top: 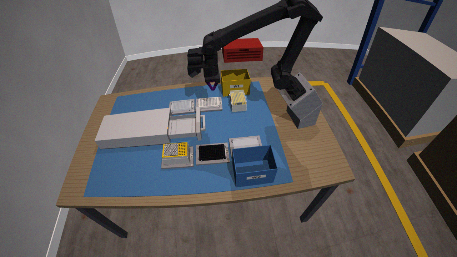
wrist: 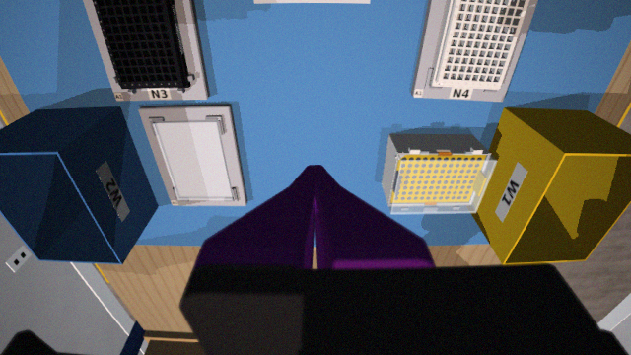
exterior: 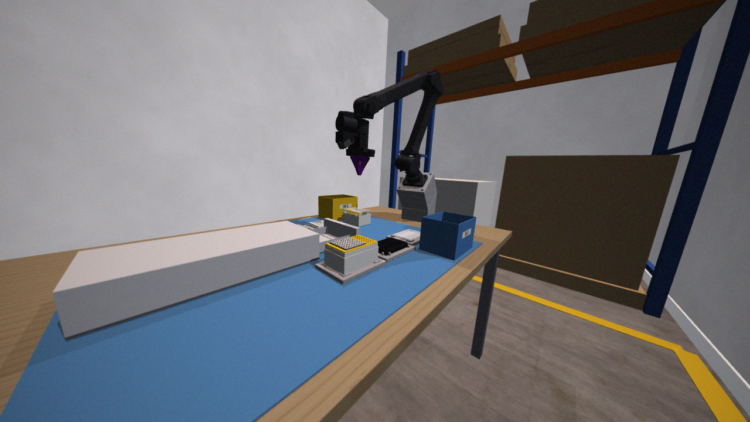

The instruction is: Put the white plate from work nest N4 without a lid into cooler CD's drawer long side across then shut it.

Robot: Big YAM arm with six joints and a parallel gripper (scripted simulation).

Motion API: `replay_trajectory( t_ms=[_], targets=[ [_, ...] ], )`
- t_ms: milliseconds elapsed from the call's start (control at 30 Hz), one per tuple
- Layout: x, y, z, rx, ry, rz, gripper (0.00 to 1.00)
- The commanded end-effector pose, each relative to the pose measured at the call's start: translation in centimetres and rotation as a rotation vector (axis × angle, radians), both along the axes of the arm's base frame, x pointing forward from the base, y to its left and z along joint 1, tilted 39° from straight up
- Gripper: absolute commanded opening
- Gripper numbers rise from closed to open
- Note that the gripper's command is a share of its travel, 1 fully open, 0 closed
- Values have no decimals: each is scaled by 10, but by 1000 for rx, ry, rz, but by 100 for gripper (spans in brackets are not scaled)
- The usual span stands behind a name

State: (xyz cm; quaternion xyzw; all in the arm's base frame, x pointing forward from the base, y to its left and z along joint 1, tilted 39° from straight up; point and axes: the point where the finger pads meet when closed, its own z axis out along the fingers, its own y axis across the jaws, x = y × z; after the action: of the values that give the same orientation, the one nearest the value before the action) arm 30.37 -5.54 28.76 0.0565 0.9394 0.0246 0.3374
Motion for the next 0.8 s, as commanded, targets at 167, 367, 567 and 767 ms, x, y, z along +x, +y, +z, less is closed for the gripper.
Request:
replay_trajectory(
  t_ms=[167,367,567,767],
  targets=[
    [-14,7,-15,10,24,1,0],
    [-14,7,-15,10,24,1,0],
    [-14,7,-15,10,24,1,0],
    [-14,7,-15,10,24,1,0]
  ],
)
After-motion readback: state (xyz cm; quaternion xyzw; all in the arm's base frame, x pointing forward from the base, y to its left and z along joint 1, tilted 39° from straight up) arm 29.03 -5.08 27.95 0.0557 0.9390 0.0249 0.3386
